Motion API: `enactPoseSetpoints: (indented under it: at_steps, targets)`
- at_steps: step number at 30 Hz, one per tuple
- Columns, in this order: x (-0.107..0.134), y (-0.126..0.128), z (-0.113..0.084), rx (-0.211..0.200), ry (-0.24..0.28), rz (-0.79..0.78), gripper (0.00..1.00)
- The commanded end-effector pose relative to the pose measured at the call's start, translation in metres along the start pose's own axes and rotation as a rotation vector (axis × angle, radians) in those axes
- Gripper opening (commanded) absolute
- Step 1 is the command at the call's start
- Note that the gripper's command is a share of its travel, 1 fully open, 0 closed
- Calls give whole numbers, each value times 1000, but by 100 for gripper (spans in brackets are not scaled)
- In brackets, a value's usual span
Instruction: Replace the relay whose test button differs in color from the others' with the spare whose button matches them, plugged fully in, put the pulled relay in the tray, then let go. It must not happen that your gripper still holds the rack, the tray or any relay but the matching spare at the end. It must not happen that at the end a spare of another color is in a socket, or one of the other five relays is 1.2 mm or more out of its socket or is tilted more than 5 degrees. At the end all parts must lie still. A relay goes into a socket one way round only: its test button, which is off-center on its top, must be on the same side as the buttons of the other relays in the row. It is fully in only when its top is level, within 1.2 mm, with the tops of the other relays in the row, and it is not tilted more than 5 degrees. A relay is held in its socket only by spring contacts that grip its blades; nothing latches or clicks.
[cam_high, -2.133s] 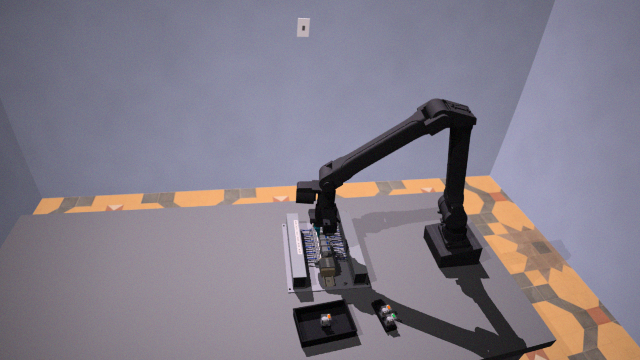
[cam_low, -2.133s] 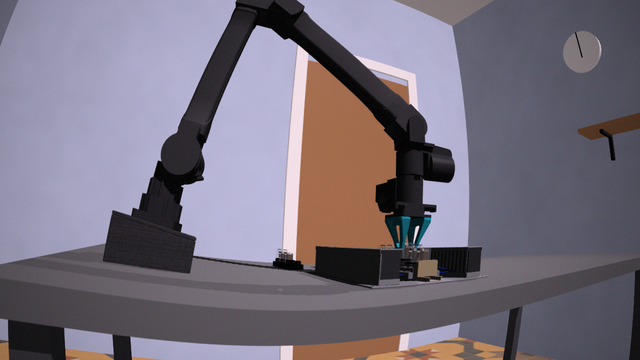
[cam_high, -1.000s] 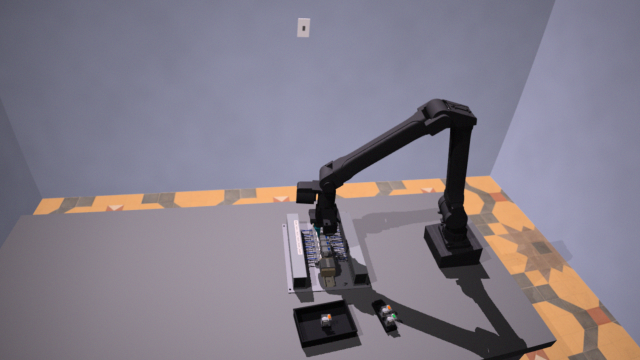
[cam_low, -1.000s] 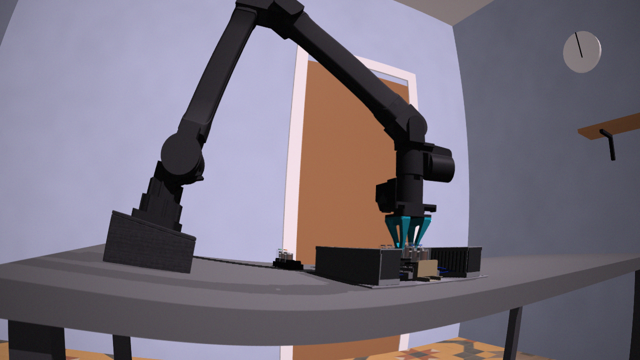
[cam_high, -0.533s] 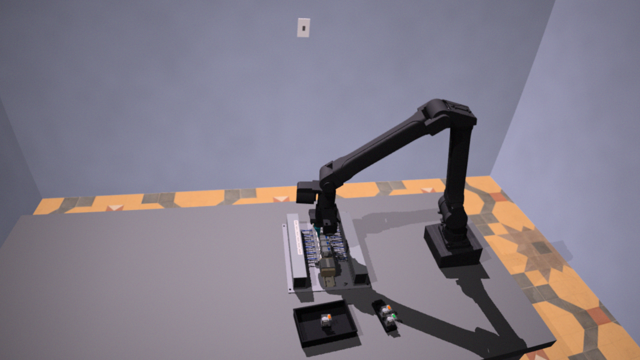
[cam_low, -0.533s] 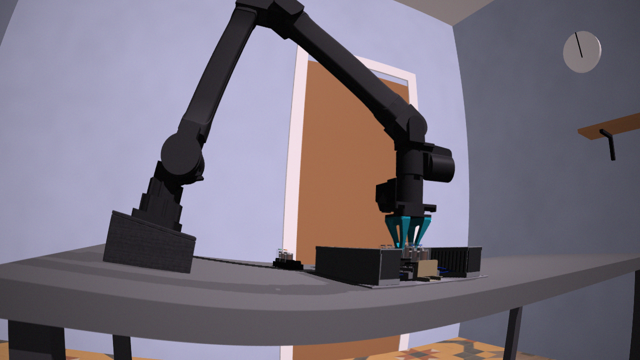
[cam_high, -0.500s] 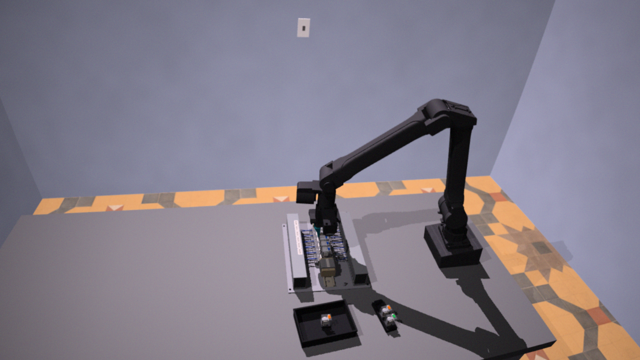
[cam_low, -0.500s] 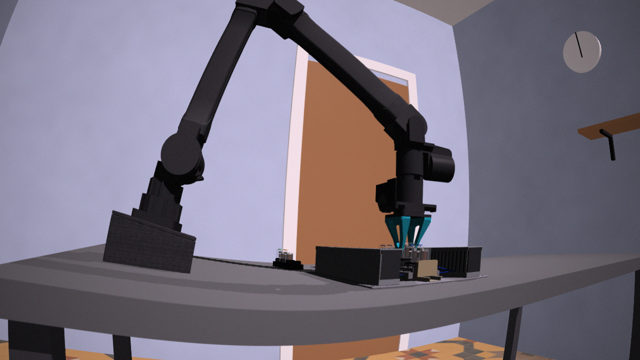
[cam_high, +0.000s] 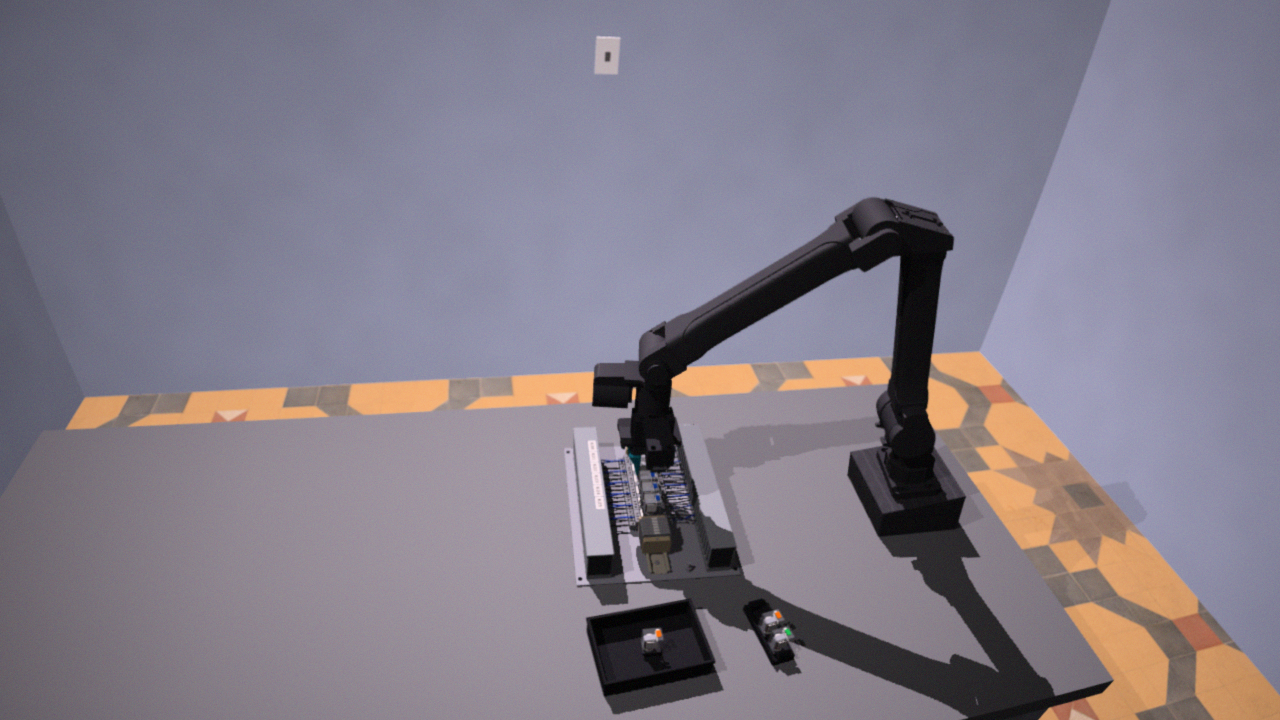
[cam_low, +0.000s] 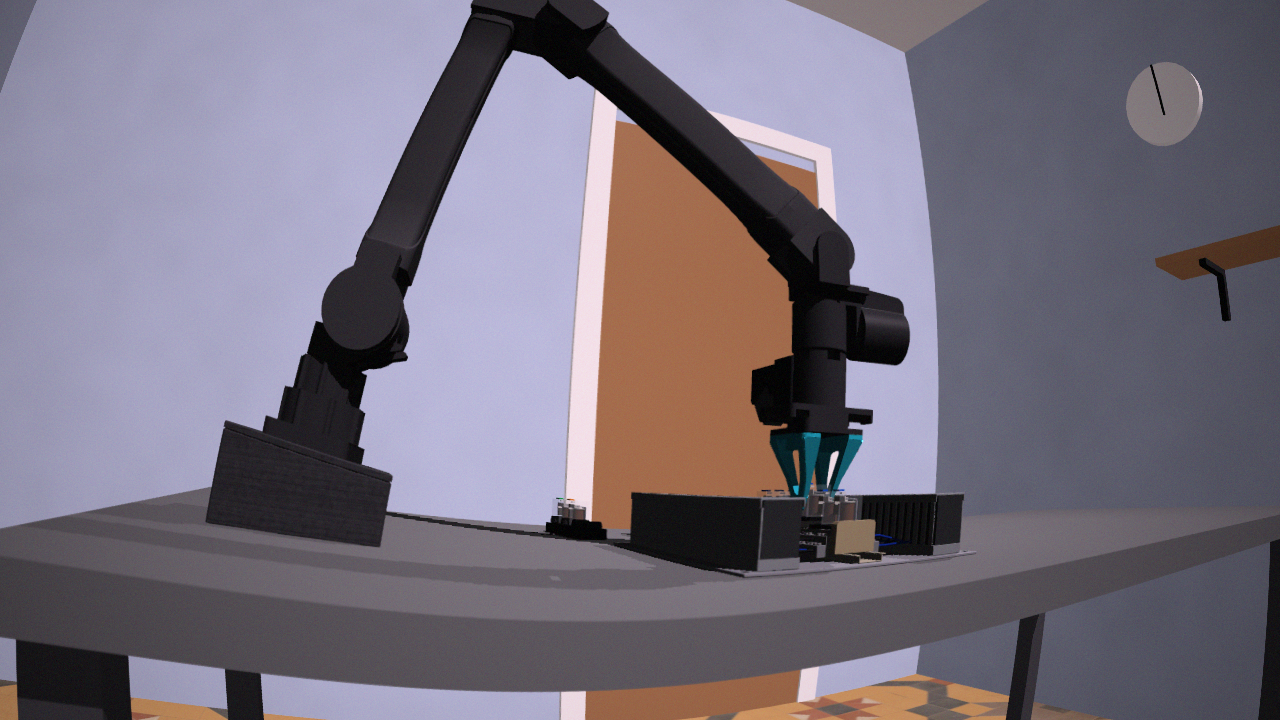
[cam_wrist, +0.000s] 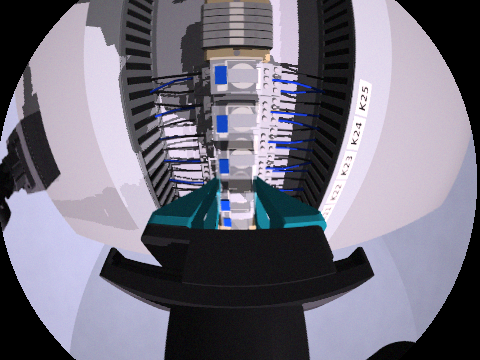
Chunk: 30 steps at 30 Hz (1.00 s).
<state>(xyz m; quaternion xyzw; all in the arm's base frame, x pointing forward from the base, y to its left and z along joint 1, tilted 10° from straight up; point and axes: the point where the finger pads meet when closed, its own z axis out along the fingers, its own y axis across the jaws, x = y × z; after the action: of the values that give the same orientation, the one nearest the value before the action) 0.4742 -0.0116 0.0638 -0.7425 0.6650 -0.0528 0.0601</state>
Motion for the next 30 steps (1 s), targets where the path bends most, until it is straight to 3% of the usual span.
enactPoseSetpoints:
  at_steps: [1,30]
  targets:
    - [-1,-20,-18,53,2,-3,0]
    - [-1,-19,-15,49,2,-2,0]
